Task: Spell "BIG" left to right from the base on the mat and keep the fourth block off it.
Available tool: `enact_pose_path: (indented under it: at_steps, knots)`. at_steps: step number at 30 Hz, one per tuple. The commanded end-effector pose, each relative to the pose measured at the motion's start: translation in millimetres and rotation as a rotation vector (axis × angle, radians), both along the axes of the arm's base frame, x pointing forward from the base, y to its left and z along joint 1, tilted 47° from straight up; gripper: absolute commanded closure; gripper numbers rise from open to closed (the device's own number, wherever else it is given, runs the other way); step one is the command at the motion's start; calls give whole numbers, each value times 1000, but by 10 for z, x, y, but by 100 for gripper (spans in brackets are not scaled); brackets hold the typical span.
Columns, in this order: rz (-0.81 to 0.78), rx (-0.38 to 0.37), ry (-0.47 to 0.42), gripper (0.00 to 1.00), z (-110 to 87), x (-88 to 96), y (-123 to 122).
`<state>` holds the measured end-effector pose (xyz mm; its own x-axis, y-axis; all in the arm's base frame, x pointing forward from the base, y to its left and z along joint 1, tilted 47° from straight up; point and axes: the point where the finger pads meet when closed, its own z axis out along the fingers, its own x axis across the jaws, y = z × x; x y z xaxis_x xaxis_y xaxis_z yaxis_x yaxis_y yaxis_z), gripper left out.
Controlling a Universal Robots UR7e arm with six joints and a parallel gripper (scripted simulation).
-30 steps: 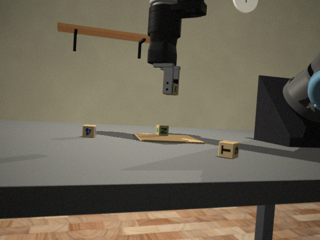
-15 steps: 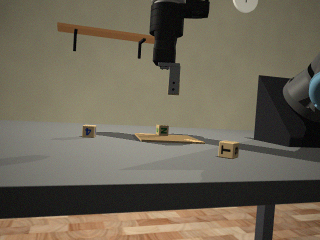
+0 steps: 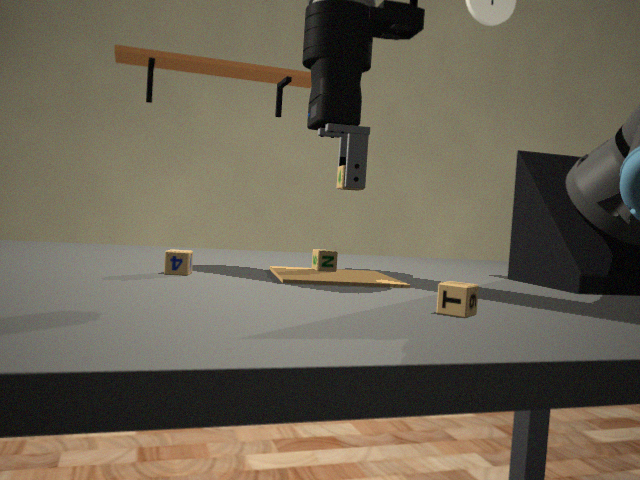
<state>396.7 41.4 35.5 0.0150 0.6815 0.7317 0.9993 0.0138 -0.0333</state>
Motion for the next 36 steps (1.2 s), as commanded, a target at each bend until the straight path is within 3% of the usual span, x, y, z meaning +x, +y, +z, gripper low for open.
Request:
enact_pose_path:
  at_steps: [1,15,25,36]
  knots:
    - [36,3,-37,51,6,-9,14]
    - [35,4,-35,51,-6,-13,20]
    - [35,6,-33,51,-129,-25,152]
    - [35,6,-33,51,-475,-48,525]
